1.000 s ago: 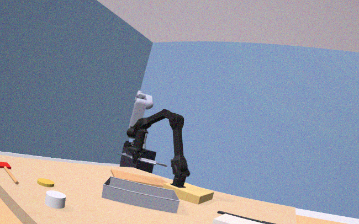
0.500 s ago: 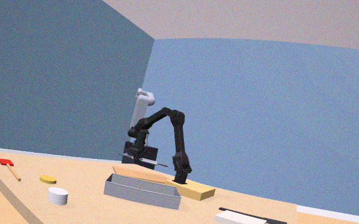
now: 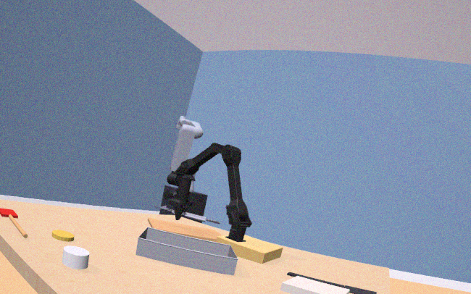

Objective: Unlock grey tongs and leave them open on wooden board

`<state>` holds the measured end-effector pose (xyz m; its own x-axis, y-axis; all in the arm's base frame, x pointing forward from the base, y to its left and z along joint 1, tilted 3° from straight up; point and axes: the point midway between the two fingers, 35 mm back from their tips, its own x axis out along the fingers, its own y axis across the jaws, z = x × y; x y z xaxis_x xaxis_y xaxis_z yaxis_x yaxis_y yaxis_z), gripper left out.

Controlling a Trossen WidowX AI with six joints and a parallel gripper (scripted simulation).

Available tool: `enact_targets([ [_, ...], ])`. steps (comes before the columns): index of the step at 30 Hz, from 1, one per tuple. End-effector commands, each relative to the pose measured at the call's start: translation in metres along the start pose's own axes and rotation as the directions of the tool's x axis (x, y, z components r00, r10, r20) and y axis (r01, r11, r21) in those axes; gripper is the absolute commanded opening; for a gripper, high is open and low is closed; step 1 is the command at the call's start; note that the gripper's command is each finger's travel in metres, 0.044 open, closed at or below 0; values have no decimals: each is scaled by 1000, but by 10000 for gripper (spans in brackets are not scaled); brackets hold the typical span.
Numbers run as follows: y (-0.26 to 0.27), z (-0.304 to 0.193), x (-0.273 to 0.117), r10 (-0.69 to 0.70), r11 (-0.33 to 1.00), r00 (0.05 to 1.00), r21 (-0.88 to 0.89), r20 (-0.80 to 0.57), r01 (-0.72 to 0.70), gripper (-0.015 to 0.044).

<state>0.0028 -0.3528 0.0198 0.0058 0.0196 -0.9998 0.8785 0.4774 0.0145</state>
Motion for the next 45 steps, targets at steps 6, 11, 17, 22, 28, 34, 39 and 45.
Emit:
enact_targets([
  [6, 0, 0, 2, 1, 1000, 1000, 0, -2, -1, -71],
  [11, 0, 0, 2, 1, 1000, 1000, 0, -2, -1, 60],
  [17, 0, 0, 2, 1, 1000, 1000, 0, -2, -1, 217],
  [22, 0, 0, 2, 1, 1000, 1000, 0, -2, -1, 349],
  [28, 0, 0, 2, 1, 1000, 1000, 0, -2, -1, 440],
  [34, 38, 8, -19, 3, 1000, 1000, 0, -1, -3, 440],
  [39, 106, 9, -55, 7, 1000, 1000, -3, -4, -7, 440],
  [45, 151, -1, -79, 10, 1000, 1000, -4, -7, -10, 440],
])
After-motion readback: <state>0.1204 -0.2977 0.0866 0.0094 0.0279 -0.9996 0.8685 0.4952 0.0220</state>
